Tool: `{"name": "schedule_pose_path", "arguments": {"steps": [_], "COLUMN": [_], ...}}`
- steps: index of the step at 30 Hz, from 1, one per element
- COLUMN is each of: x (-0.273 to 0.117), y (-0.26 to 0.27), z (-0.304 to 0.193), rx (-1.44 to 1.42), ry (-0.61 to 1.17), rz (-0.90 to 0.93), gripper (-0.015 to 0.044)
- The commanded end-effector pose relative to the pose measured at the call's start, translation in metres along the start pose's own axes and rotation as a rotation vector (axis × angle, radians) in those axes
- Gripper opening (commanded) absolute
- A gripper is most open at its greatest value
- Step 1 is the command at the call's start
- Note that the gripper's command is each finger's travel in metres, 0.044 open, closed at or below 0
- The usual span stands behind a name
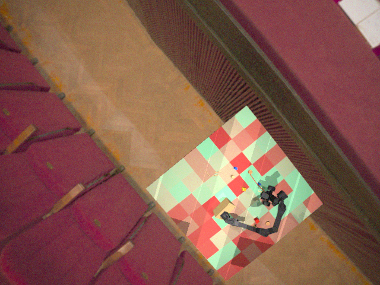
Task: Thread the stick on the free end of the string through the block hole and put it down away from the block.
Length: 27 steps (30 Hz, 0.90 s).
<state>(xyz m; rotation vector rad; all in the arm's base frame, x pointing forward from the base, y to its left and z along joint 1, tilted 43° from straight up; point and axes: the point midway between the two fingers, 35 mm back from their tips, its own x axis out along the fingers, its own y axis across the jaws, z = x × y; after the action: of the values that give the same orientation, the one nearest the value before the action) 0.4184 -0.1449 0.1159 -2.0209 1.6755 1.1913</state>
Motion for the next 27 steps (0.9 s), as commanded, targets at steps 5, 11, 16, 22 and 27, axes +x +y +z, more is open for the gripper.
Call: {"name": "schedule_pose_path", "arguments": {"steps": [5, 11, 16, 22, 27], "x": [0.006, 0.011, 0.015, 0.019, 0.023], "y": [0.007, 0.012, 0.016, 0.022, 0.026], "z": [0.004, 0.007, 0.010, 0.013, 0.016], "rx": [-0.007, -0.007, -0.007, -0.008, -0.008], "ry": [0.000, 0.000, 0.000, 0.000, 0.001], "rz": [0.002, 0.002, 0.002, 0.003, 0.003], "gripper": [0.0000, 0.0000, 0.0000, 0.0000, 0.0000]}}
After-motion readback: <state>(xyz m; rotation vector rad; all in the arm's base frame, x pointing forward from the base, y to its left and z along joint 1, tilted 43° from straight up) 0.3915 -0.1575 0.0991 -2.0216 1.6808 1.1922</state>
